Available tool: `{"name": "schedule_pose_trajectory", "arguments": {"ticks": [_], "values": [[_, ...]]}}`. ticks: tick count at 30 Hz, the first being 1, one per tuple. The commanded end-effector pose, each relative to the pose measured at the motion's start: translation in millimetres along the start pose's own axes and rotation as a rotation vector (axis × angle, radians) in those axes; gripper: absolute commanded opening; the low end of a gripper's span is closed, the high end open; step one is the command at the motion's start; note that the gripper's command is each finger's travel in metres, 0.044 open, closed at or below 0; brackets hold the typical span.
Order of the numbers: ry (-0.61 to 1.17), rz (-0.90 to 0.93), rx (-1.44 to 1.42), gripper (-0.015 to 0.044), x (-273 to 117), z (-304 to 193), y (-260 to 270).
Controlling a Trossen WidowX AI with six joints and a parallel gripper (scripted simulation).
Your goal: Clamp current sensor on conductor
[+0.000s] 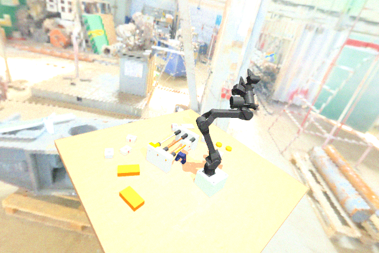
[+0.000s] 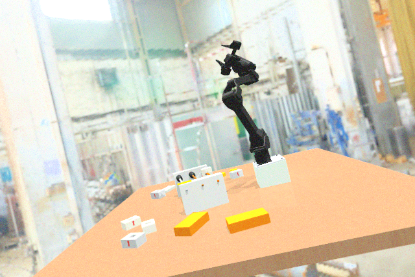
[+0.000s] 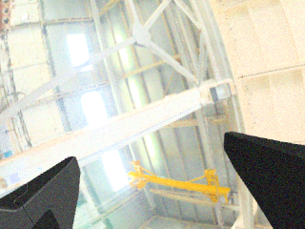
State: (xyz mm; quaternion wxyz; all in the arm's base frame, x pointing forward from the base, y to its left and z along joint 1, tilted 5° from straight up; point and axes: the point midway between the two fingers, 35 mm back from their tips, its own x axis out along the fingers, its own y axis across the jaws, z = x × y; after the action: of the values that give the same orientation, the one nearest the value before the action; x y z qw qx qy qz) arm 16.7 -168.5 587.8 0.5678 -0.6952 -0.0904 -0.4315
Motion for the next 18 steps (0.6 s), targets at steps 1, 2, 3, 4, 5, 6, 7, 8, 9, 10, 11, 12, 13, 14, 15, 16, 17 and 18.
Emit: {"name": "schedule_pose_trajectory", "arguments": {"ticks": [1,2,3,4,5,6,7,8,9,10,11,12,13,14,15,16,17,18], "values": [[-0.002,-0.002,0.009,0.0426,1,0,1],[-0.007,-0.009,0.035,0.0440,2,0,3],[-0.016,-0.018,0.080,0.0440,5,0,6],[-0.026,-0.029,0.134,0.0440,8,0,11],[-0.034,-0.038,0.188,0.0440,11,0,16],[-0.042,-0.045,0.243,0.0440,15,1,21],[-0.050,-0.051,0.297,0.0440,18,1,27],[-0.056,-0.055,0.351,0.0440,21,2,33],[-0.060,-0.062,0.408,0.0440,24,3,38],[-0.063,-0.068,0.465,0.0440,27,4,44],[-0.066,-0.073,0.522,0.0440,31,5,50],[-0.067,-0.075,0.580,0.0440,34,6,57],[-0.067,-0.076,0.637,0.0440,37,8,64],[-0.066,-0.074,0.694,0.0440,40,10,71],[-0.064,-0.071,0.750,0.0440,42,12,79],[-0.061,-0.065,0.805,0.0440,45,15,87],[-0.057,-0.057,0.860,0.0440,48,18,96],[-0.052,-0.047,0.913,0.0440,50,22,104]]}}
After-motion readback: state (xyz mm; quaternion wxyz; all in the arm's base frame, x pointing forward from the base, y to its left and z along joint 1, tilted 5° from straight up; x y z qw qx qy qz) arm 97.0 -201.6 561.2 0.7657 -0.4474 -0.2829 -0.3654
